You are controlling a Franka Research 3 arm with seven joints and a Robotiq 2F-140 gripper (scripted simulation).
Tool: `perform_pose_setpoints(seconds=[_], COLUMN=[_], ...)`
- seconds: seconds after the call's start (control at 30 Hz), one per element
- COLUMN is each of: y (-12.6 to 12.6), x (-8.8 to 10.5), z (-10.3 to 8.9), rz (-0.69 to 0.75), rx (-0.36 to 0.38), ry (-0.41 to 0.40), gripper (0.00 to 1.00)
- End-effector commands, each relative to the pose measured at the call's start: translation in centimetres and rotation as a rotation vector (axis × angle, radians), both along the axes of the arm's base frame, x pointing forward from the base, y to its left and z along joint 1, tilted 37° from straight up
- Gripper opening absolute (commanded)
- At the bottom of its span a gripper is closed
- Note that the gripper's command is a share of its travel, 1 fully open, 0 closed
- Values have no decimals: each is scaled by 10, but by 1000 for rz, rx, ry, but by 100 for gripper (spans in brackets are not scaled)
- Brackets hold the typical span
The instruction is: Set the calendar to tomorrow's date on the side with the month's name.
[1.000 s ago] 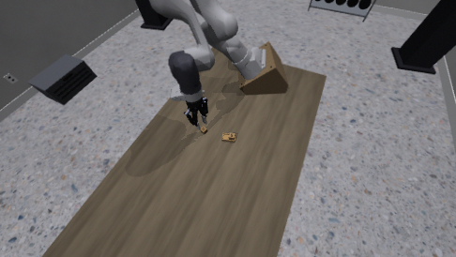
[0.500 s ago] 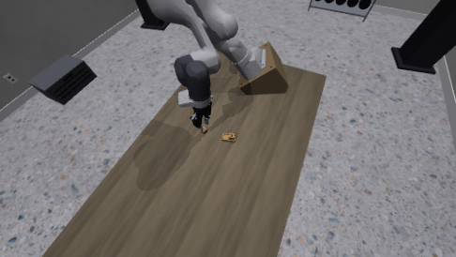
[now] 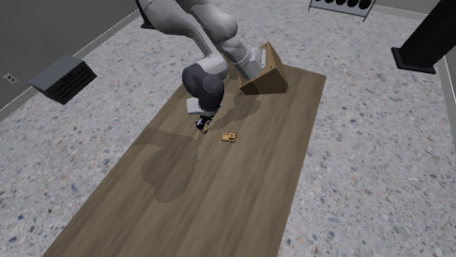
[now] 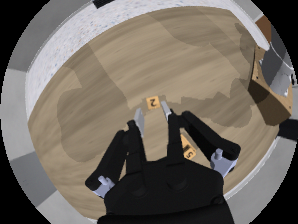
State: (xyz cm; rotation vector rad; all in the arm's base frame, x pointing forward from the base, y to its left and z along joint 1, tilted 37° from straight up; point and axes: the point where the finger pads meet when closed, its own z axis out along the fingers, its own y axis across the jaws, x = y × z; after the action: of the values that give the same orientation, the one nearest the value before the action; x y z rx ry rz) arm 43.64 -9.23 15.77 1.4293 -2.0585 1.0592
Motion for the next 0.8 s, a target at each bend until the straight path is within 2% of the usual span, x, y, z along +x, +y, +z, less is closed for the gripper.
perform_pose_setpoints(seconds=[0.0, 0.13, 0.43, 0.7, 0.77], y=[-14, -12, -10, -9, -9], x=[-10, -9, -7, -5, -5], z=[7, 7, 4, 2, 2], rz=[-111, -131, -141, -219, -225], rx=[-123, -181, -201, -386, -405], ry=[-26, -19, -13, 31, 34], gripper=[28, 28, 28, 28, 28])
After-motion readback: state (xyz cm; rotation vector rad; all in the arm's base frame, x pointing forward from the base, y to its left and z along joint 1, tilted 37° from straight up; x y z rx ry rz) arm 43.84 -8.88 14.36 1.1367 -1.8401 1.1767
